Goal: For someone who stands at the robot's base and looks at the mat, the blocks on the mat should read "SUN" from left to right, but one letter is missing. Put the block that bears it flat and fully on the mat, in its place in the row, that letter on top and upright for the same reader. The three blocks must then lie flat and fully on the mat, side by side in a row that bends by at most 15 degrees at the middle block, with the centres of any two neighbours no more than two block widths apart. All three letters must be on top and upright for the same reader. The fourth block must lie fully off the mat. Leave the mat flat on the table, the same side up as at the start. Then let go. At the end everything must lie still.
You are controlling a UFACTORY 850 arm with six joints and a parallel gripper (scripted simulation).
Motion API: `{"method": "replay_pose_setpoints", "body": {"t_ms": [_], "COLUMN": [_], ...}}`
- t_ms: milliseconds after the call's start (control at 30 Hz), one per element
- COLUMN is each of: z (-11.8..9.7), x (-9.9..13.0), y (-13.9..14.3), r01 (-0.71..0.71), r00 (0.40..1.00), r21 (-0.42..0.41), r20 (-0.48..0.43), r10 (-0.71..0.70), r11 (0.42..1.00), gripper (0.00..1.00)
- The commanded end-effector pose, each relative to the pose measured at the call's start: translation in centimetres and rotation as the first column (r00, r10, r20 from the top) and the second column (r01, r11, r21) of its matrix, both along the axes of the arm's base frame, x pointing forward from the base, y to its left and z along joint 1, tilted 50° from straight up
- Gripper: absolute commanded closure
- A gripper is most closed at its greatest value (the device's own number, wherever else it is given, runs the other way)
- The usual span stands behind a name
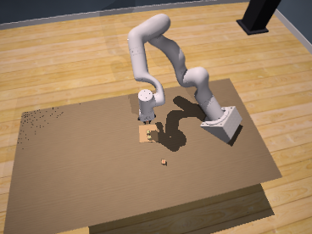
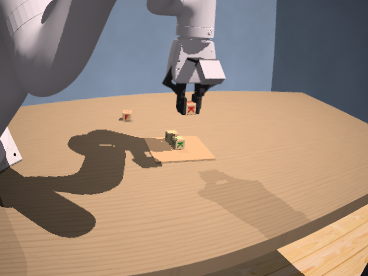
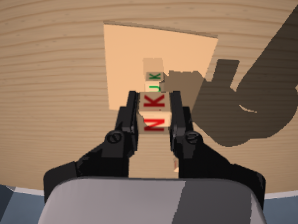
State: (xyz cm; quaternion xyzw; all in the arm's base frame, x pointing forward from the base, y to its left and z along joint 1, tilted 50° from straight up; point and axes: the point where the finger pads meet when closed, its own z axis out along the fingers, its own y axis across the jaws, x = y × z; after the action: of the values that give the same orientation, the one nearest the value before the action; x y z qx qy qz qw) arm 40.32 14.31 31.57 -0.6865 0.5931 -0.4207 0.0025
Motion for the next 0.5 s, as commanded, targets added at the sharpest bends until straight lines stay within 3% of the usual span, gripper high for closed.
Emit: {"method": "replay_pose_setpoints", "body": {"t_ms": [0, 467], "z": [0.0, -3.7], "x": [0.1, 3.4], "y": [0.0, -2.8], "r01": [0.0, 0.0], "r00": [1.0, 1.0], "r21": [0.001, 0.001], "r20": [0.001, 0.001], "r10": [0.0, 0.0], "r11": [1.0, 1.0], "gripper": [0.79, 0.79]}}
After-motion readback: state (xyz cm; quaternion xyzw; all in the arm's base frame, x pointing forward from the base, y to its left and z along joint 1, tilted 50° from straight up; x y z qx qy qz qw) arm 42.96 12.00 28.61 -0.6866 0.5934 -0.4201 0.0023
